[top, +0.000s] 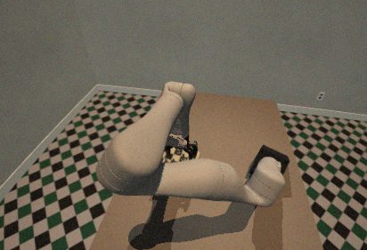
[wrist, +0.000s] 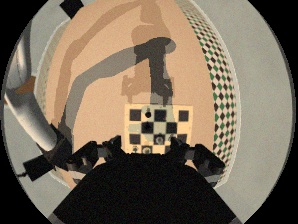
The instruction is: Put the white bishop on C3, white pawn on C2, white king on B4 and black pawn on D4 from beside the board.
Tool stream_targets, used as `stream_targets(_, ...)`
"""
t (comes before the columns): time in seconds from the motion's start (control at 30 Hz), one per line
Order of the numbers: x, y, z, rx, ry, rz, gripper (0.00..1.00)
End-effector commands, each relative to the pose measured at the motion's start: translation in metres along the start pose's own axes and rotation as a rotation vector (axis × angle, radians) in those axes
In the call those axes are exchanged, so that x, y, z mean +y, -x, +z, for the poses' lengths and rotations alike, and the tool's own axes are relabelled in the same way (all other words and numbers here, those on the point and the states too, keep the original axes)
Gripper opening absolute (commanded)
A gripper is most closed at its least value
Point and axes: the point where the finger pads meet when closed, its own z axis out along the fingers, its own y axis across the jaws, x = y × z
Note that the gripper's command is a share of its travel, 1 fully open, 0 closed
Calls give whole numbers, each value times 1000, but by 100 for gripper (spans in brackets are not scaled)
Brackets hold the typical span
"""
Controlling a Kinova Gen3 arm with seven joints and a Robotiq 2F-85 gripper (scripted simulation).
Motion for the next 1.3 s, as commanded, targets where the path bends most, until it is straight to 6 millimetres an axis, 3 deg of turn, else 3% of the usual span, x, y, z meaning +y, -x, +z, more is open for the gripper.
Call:
stream_targets(0.0,3,2,-6,-6,11,-3,100)
stream_targets(0.3,2,1,-47,-6,11,-3,100)
stream_targets(0.47,2,1,-60,-6,11,-3,100)
stream_targets(1.27,2,1,-63,-6,11,-3,100)
